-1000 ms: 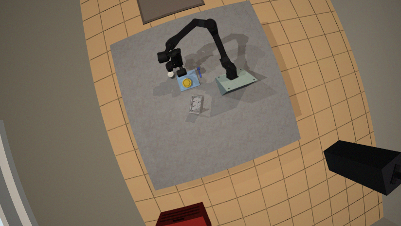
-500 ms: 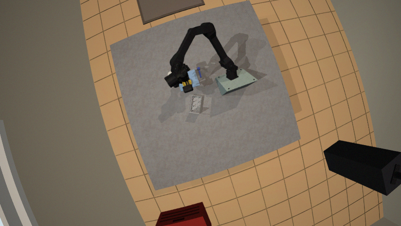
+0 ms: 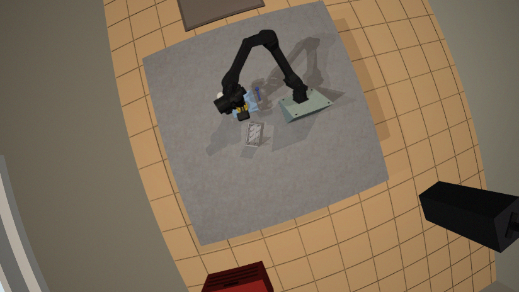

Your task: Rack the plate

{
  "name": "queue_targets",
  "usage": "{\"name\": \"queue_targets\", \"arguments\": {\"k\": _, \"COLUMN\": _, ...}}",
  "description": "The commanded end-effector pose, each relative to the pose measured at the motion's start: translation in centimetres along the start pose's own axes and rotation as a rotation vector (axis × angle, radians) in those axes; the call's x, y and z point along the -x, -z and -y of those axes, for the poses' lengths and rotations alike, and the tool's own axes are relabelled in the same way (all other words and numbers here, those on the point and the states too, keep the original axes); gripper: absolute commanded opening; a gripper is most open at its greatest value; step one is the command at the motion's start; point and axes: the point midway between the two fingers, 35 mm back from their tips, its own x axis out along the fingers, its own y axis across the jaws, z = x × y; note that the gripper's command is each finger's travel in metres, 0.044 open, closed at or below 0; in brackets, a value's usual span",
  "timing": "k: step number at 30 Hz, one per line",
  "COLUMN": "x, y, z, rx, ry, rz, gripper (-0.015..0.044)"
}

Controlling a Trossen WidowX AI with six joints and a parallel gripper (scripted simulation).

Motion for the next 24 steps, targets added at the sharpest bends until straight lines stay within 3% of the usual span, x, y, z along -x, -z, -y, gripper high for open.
{"name": "queue_targets", "arguments": {"k": 1, "x": -0.7, "y": 0.0, "z": 0.0, "rx": 0.004, "ry": 0.005, "rz": 0.001, "gripper": 0.0400}}
{"name": "queue_targets", "arguments": {"k": 24, "x": -4.1, "y": 0.2, "z": 0.2, "rx": 0.004, "ry": 0.009, "rz": 0.001, "gripper": 0.0400}}
